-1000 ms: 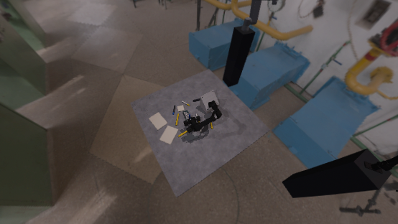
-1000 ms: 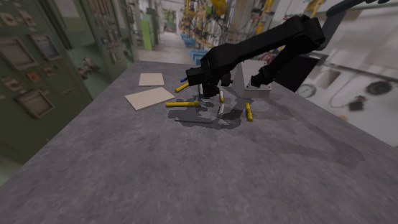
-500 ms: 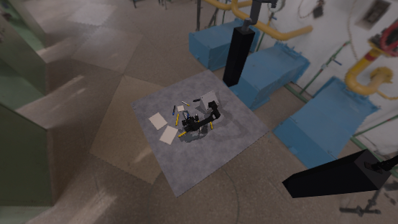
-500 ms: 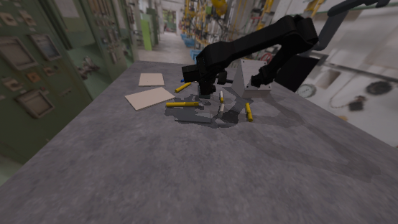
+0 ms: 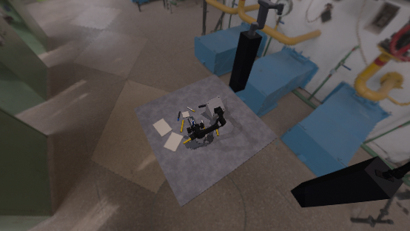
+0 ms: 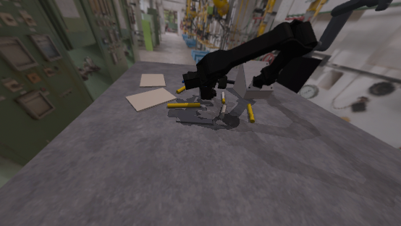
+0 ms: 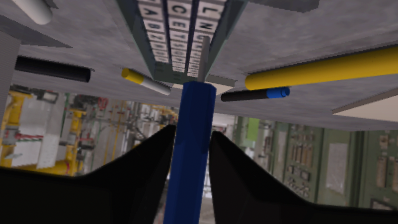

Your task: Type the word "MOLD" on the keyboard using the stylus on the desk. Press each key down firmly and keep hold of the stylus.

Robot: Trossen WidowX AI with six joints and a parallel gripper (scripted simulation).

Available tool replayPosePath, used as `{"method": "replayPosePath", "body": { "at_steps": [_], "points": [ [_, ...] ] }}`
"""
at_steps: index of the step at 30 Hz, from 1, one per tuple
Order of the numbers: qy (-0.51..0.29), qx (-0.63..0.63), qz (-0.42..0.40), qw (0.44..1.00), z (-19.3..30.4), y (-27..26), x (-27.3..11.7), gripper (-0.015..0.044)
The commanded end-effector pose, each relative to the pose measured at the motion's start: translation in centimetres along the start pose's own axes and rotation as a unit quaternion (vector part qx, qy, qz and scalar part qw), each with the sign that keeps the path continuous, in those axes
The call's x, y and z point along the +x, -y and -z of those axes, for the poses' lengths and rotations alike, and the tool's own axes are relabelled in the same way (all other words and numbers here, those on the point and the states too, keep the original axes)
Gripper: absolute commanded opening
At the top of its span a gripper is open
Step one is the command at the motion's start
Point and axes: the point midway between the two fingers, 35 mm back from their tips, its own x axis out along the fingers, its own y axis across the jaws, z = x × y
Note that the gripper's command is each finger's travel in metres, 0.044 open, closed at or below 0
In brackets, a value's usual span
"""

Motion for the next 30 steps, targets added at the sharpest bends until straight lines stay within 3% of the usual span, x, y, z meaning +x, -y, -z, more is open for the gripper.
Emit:
{"method": "replayPosePath", "body": {
  "at_steps": [1,30],
  "points": [
    [0.002,0.002,0.0,1.0,-0.2,0.0,0.1,0.0081],
    [0.002,0.002,0.0,1.0,-1.11,0.0,0.62,0.0081]
  ]
}}
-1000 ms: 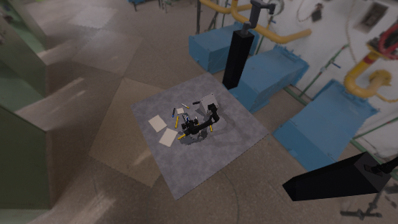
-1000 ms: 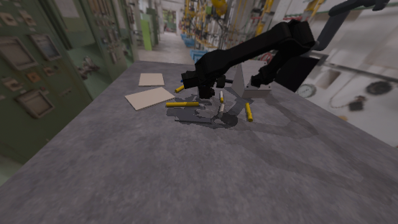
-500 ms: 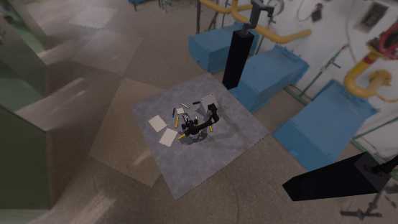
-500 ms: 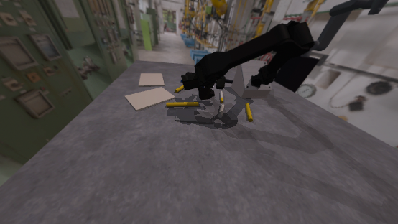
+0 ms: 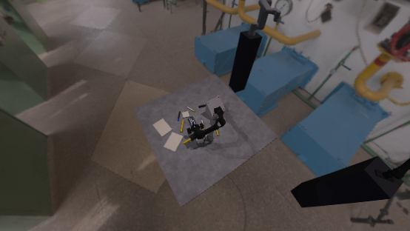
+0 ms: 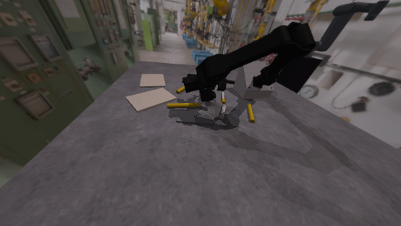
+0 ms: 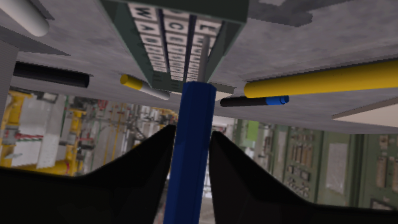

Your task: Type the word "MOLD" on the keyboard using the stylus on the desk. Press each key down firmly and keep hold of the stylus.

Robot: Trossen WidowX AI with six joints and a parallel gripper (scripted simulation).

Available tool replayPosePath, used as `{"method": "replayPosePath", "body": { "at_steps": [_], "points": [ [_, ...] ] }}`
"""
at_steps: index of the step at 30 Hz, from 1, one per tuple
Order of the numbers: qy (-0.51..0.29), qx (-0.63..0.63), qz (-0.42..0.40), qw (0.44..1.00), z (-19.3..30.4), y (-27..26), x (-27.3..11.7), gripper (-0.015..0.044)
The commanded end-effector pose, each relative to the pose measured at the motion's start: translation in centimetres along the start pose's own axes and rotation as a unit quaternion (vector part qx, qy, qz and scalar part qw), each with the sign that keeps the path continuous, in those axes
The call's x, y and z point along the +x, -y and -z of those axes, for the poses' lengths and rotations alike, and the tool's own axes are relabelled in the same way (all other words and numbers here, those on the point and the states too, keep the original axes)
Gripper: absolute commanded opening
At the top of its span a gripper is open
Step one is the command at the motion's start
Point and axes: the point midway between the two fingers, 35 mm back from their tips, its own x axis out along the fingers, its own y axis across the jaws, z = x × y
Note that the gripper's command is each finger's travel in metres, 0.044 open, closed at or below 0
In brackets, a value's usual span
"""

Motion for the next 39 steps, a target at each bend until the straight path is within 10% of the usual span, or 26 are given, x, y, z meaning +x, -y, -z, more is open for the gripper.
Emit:
{"method": "replayPosePath", "body": {
  "at_steps": [1,39],
  "points": [
    [0.002,0.002,0.0,1.0,-0.2,0.0,0.1,0.0081],
    [0.004,0.009,0.001,1.0,2.4,-0.1,-1.3,0.0085]
  ]
}}
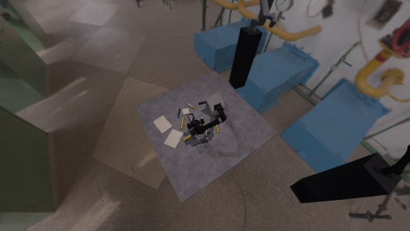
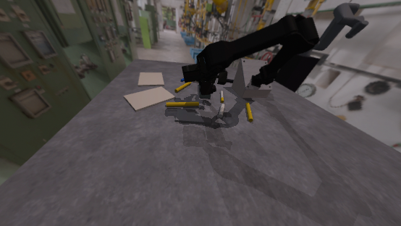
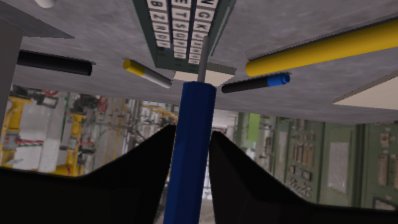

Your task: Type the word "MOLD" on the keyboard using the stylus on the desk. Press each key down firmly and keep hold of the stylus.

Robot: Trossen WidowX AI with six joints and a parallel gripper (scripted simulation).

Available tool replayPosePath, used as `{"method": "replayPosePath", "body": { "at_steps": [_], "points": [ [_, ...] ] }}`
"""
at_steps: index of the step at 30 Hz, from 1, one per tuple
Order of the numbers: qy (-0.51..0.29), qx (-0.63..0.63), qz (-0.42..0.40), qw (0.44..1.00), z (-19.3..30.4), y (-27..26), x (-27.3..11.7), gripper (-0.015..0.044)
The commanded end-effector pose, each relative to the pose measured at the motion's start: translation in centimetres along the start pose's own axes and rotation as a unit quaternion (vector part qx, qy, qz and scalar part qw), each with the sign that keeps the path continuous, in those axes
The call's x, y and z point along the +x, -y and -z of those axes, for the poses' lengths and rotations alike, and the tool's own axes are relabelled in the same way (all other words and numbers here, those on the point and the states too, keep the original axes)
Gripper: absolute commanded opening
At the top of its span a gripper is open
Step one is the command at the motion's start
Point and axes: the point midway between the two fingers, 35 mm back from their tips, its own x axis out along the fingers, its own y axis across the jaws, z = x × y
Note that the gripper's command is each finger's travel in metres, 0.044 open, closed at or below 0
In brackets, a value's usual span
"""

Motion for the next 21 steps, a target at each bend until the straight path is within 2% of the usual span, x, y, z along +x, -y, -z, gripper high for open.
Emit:
{"method": "replayPosePath", "body": {
  "at_steps": [1,7,9,21],
  "points": [
    [0.0,-0.001,-0.001,1.0,-0.1,0.0,0.1,0.0078],
    [0.0,-0.001,-0.001,1.0,-0.1,0.0,0.1,0.0038],
    [0.0,-0.001,-0.001,1.0,0.0,-0.1,0.2,0.0],
    [-0.003,-0.004,-0.002,1.0,2.5,-1.5,3.8,0.0]
  ]
}}
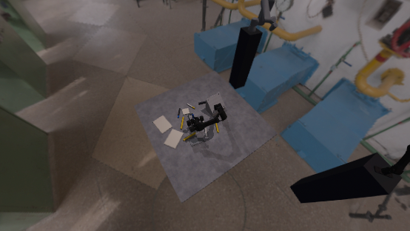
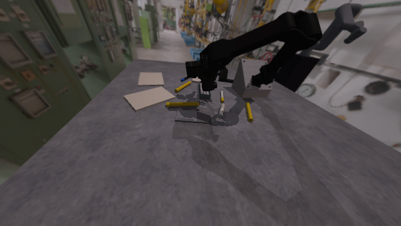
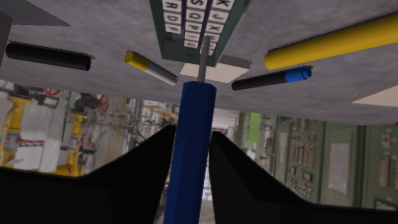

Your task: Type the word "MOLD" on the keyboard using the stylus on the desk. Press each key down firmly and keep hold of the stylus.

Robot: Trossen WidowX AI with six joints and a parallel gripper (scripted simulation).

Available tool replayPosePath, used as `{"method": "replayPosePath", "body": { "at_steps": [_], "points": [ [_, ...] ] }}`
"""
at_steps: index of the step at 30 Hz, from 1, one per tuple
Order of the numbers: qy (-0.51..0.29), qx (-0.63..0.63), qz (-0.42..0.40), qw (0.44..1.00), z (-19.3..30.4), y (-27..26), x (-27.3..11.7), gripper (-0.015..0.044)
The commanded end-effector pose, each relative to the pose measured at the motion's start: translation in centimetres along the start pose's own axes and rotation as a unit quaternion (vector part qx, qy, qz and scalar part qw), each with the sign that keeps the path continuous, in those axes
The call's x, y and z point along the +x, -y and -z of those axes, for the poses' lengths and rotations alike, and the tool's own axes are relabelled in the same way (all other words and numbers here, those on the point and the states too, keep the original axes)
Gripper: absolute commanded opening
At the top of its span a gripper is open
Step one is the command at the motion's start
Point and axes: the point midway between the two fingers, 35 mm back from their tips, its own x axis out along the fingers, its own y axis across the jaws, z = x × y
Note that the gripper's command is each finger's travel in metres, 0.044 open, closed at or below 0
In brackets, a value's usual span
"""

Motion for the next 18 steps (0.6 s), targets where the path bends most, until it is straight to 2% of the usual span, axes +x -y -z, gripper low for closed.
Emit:
{"method": "replayPosePath", "body": {
  "at_steps": [1,11,18],
  "points": [
    [-0.003,-0.004,-0.001,1.0,0.9,-0.7,1.3,0.0],
    [-0.006,-0.007,-0.003,1.0,2.6,-2.4,4.0,0.0],
    [-0.005,-0.007,-0.003,1.0,1.0,-2.4,5.0,0.0]
  ]
}}
